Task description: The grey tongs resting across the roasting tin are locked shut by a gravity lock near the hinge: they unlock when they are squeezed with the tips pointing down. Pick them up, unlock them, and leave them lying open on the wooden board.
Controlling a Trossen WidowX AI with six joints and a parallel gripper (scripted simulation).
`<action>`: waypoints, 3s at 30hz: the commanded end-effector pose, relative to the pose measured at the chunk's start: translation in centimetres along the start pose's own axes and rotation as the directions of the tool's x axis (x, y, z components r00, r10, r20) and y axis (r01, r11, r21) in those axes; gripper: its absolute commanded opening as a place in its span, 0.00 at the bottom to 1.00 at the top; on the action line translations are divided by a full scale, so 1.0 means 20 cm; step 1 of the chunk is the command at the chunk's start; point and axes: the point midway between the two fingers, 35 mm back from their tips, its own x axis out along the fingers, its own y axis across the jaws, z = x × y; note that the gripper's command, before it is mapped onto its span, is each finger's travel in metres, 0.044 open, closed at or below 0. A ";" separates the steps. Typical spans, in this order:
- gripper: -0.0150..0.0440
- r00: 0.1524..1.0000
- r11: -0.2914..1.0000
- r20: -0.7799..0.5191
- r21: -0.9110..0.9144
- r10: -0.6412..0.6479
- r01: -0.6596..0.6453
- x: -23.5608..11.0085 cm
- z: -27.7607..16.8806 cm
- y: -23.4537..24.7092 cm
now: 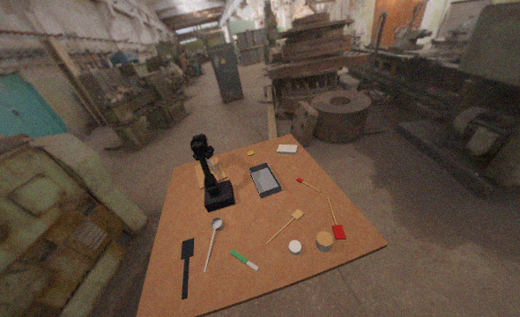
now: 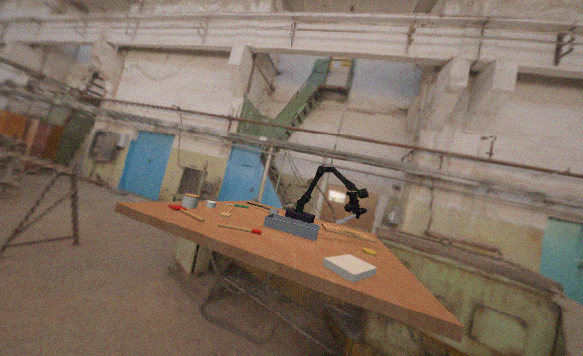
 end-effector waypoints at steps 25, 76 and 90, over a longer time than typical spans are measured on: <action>0.00 0.862 0.990 0.501 -0.137 0.083 -0.015 0.06 0.09 -0.07; 0.00 0.860 0.990 0.504 -0.139 0.084 -0.015 0.34 0.26 -0.04; 0.44 0.859 0.991 0.506 -0.131 0.076 -0.011 0.33 0.26 -0.05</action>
